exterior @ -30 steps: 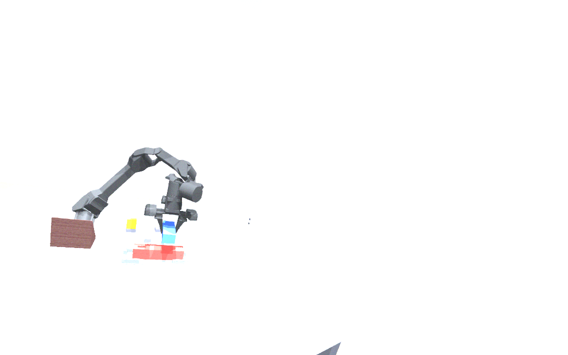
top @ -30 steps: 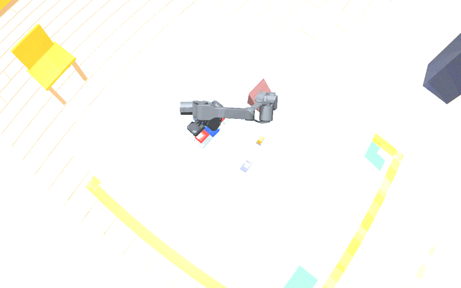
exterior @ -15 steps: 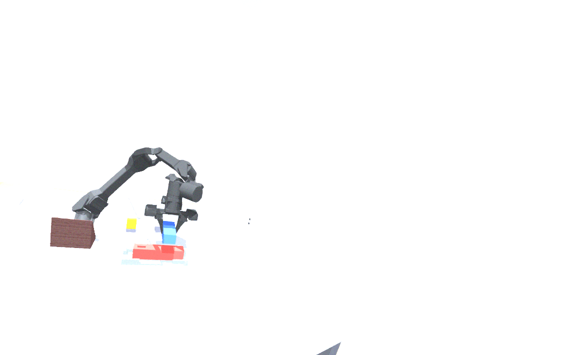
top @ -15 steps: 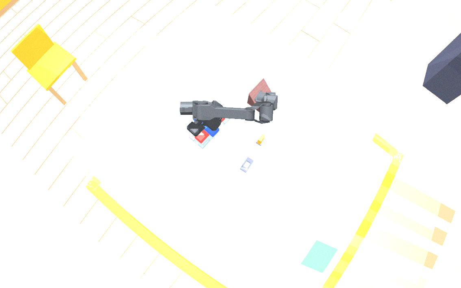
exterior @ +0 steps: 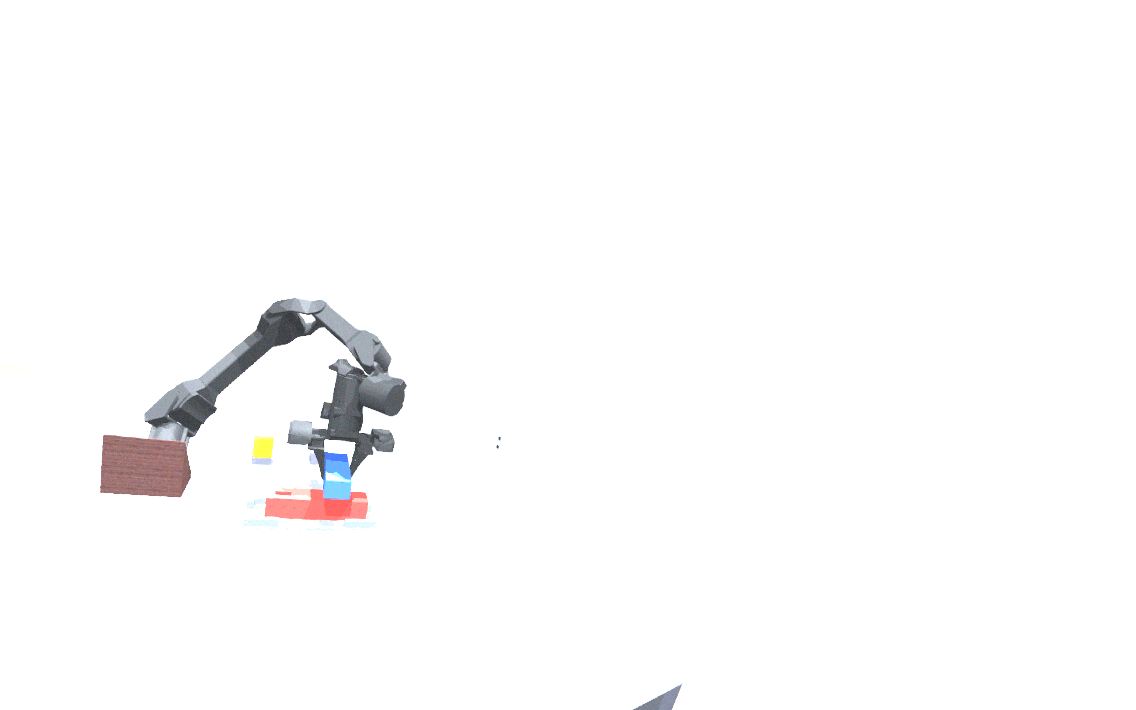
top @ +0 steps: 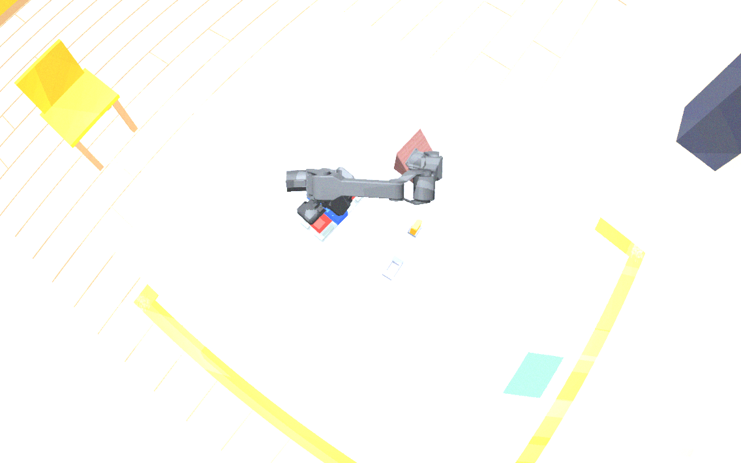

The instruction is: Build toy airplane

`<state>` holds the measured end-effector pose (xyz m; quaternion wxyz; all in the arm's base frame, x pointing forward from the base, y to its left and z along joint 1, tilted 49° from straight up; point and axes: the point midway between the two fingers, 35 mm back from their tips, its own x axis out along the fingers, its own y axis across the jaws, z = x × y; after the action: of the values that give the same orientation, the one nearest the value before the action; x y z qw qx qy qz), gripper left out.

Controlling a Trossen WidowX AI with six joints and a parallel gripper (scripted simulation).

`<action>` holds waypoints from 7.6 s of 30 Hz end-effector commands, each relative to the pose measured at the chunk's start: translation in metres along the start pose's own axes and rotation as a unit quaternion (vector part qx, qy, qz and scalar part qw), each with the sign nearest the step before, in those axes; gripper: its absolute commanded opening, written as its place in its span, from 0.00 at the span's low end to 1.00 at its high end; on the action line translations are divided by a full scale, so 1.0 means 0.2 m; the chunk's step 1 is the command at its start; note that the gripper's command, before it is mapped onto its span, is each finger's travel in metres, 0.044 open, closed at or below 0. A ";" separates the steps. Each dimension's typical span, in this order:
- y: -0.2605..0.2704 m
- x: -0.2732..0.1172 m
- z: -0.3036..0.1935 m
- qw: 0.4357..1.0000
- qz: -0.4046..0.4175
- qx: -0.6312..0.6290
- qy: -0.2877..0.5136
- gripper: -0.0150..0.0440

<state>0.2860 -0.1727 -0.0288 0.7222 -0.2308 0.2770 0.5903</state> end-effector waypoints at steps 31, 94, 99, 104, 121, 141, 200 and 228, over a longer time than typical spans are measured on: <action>0.00 0.08 0.00 1.000 0.001 0.000 -0.001 0.71; 0.11 -0.35 0.49 0.759 -0.003 0.651 0.003 1.00; 0.26 -0.29 0.78 0.756 -0.001 0.654 0.002 1.00; 0.46 -0.19 1.01 0.754 0.003 0.657 0.000 1.00; 0.71 0.03 1.18 0.752 0.009 0.659 -0.003 1.00; 0.71 0.19 1.18 0.752 0.006 0.659 -0.002 1.00; 0.71 -0.05 1.18 0.750 -0.005 0.661 -0.006 0.25; 0.54 -0.13 0.89 0.737 -0.010 0.676 0.001 0.25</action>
<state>0.1959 -0.0468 0.1243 0.6927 0.3173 0.6011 0.2413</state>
